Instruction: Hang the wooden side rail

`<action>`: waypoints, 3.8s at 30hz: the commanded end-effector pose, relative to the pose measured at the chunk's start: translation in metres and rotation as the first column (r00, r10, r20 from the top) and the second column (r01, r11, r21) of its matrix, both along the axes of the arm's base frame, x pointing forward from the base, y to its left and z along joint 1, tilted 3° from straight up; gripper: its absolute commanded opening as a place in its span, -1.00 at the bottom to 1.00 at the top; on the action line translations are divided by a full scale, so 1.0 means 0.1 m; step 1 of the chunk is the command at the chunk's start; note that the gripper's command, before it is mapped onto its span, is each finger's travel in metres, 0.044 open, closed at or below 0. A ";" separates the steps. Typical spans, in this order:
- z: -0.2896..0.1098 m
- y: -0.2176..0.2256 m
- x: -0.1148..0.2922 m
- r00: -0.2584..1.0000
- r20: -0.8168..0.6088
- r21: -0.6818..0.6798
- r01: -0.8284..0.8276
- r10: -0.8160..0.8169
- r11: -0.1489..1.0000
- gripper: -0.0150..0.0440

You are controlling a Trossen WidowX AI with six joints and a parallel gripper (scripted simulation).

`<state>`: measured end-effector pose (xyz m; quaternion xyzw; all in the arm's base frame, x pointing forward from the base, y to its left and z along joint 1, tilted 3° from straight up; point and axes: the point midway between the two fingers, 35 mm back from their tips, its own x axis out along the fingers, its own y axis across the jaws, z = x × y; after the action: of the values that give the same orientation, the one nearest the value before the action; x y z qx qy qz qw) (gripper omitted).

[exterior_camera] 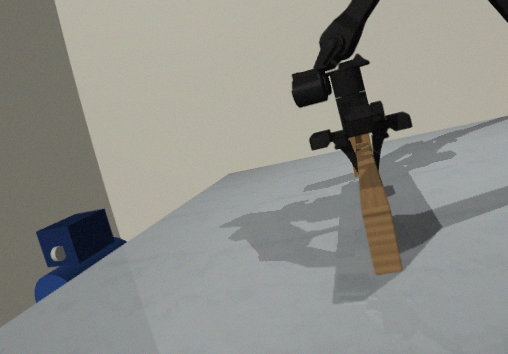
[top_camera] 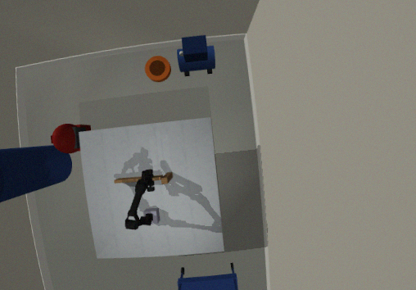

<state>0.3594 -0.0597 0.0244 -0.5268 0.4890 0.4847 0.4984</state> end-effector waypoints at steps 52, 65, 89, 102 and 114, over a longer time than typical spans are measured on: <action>0.15 0.00 0.03 1.000 0.017 0.002 0.005 -0.005 1.000 -0.49; 0.17 0.00 0.03 1.000 0.017 0.002 0.005 -0.005 1.000 -0.49; 0.18 0.00 0.04 1.000 0.017 0.002 0.005 -0.005 1.000 -0.49; 0.17 -0.02 0.05 1.000 0.017 0.001 0.005 -0.005 1.000 -0.49; 0.18 -0.03 0.06 1.000 0.017 0.001 0.005 -0.005 1.000 -0.49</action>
<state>0.3614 -0.0610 0.0379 -0.5265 0.4881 0.4846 0.4997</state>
